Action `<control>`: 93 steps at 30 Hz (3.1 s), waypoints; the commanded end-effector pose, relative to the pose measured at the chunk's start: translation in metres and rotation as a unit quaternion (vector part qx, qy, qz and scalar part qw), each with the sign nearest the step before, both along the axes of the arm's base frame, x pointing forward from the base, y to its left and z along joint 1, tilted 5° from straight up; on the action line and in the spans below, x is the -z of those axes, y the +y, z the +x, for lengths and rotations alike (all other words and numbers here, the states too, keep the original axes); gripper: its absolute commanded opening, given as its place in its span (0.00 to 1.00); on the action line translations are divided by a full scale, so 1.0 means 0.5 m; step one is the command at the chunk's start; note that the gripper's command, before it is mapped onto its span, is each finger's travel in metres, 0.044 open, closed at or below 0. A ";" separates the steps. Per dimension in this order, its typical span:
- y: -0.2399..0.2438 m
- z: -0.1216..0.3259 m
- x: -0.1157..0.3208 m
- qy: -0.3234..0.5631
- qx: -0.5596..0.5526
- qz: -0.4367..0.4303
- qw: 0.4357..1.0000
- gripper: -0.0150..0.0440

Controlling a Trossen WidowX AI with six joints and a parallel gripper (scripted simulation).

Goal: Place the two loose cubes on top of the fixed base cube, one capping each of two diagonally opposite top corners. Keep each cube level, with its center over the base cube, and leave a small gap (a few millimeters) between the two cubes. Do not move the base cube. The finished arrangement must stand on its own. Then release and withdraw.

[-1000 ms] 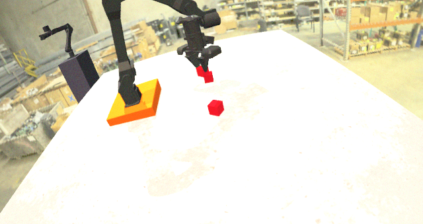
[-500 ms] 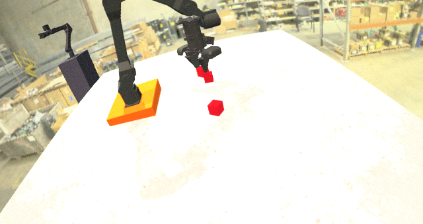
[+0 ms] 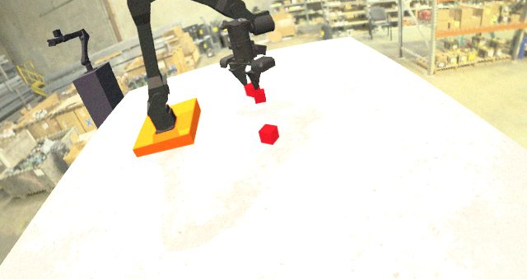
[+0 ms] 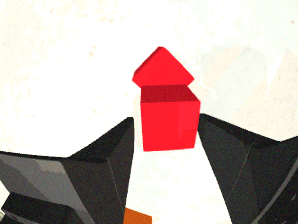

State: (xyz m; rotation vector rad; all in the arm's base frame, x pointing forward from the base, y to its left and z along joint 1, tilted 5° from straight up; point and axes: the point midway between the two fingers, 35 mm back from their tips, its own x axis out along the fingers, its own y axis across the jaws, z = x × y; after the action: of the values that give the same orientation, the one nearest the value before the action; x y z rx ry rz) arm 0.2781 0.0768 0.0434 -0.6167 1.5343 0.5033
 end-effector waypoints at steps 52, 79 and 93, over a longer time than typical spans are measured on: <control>-0.402 0.040 -0.176 0.001 -0.102 -0.007 0.995 0.70; -0.419 0.041 0.003 0.002 -0.102 -0.008 0.995 0.70; -0.422 0.040 0.040 0.002 -0.102 -0.008 0.995 0.66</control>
State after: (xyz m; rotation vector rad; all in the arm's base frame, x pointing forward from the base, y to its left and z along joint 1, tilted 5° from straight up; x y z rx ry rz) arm 0.2983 -0.1339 0.0263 -0.7881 1.4855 0.6449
